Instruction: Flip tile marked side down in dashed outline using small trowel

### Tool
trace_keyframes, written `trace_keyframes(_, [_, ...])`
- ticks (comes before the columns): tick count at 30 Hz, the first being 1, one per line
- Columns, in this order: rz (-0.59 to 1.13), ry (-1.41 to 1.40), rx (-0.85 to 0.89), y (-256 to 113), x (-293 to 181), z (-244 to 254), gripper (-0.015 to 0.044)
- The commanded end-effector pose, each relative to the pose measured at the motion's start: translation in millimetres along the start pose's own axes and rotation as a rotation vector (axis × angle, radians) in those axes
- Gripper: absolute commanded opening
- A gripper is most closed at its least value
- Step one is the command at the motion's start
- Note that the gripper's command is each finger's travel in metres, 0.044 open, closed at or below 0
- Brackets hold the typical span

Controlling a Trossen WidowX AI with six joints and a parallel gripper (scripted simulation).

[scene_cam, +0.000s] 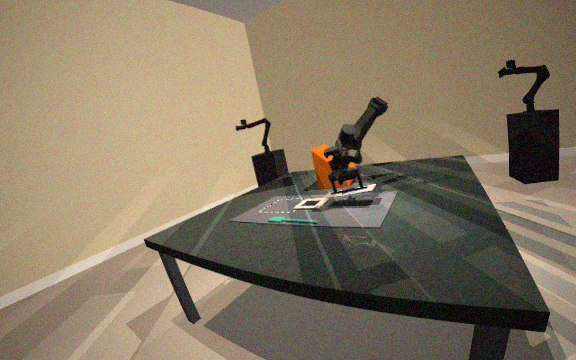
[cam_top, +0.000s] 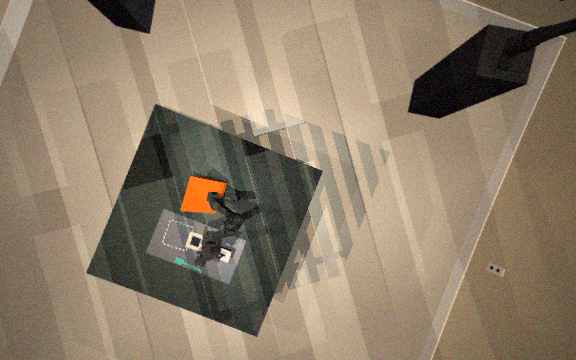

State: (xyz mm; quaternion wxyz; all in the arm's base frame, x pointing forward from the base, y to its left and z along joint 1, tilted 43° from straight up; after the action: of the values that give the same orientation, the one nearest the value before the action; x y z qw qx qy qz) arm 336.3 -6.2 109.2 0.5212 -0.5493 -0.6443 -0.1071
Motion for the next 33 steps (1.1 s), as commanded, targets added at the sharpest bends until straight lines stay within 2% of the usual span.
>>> trace_keyframes(1, [-0.003, -0.006, -0.004, 1.3, -3.5, 2.0, 0.0])
trace_keyframes(33, [-0.003, -0.005, -0.003, 19.9, -17.8, 31.6, 0.0])
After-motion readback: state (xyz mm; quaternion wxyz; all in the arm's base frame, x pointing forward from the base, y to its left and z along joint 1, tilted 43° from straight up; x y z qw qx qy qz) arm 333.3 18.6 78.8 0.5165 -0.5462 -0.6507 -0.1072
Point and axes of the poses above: the point midway between the two fingers, 35 mm back from their tips, its own y axis out along the fingers, its own z axis across the jaws, x = y × z, the point moved 5 cm from there along -y, back along the fingers, and after that the axes turned 4 degrees about y, right-handed, at the moved point
